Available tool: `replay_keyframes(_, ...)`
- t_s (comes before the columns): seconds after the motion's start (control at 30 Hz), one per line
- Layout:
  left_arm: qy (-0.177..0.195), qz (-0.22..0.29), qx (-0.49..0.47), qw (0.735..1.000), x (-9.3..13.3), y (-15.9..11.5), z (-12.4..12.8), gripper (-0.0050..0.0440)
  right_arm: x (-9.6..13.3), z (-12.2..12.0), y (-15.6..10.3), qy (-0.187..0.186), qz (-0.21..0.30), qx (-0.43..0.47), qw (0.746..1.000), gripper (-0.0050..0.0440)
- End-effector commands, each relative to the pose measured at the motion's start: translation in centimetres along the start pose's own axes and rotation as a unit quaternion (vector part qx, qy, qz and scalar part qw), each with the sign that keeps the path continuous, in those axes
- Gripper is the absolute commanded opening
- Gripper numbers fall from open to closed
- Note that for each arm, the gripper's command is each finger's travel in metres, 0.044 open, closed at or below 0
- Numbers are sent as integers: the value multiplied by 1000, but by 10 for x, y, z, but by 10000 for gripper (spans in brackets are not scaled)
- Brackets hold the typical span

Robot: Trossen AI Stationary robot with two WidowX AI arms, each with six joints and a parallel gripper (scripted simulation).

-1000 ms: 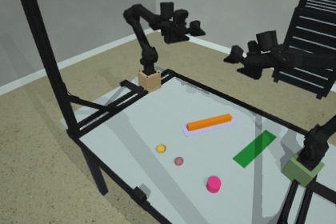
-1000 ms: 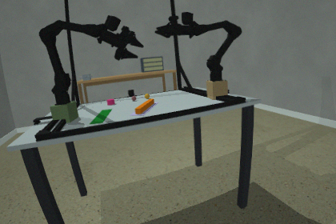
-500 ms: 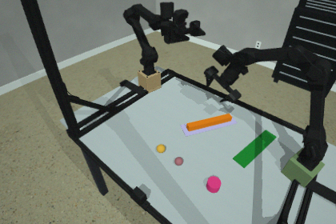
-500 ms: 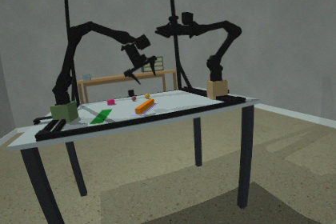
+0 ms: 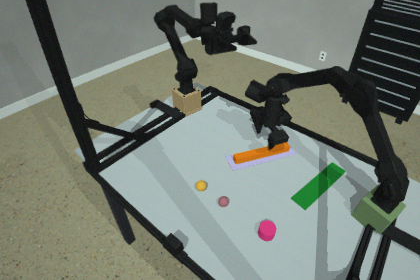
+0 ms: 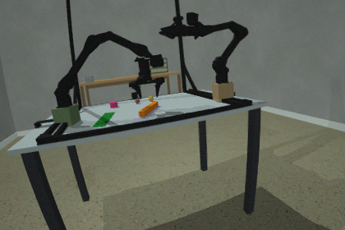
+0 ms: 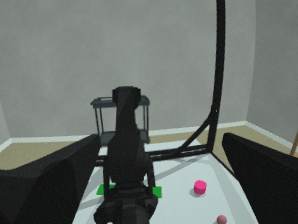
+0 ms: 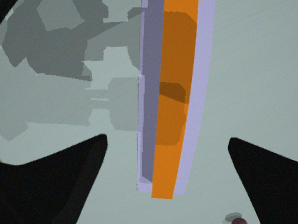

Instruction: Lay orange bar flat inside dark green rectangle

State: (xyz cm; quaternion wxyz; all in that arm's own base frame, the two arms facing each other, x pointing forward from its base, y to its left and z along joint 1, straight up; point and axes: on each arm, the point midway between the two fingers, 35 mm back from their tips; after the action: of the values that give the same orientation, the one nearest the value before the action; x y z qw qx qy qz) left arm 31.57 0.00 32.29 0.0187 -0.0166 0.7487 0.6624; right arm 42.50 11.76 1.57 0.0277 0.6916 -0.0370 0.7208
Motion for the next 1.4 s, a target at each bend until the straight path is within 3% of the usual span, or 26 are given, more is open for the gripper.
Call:
replay_keyframes(0.0,0,0,0,1000,0,0,0,440,-12,-3,-2,-19,-7,-14,1000,440)
replay_keyframes(0.23,0,0,0,1000,0,0,0,440,-28,-4,-2,-20,-8,-15,1000,440)
replay_keyframes(0.67,0,0,0,1000,0,0,0,440,-29,-4,-2,-20,-8,-15,1000,440)
replay_keyframes(1.37,0,0,0,1000,0,0,0,440,-60,-5,-2,-20,-8,-15,1000,440)
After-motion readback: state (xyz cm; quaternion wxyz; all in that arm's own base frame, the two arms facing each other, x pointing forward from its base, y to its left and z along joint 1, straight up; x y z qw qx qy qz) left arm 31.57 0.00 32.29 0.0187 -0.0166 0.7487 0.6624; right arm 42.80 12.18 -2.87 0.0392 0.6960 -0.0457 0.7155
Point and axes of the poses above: on each arm, the point midway between the two fingers, 35 mm back from their tips, its own x axis back along the fingers, its own z axis across the jaws, y = z × x, and after that the axes turned 7 degrees about x, right-handed
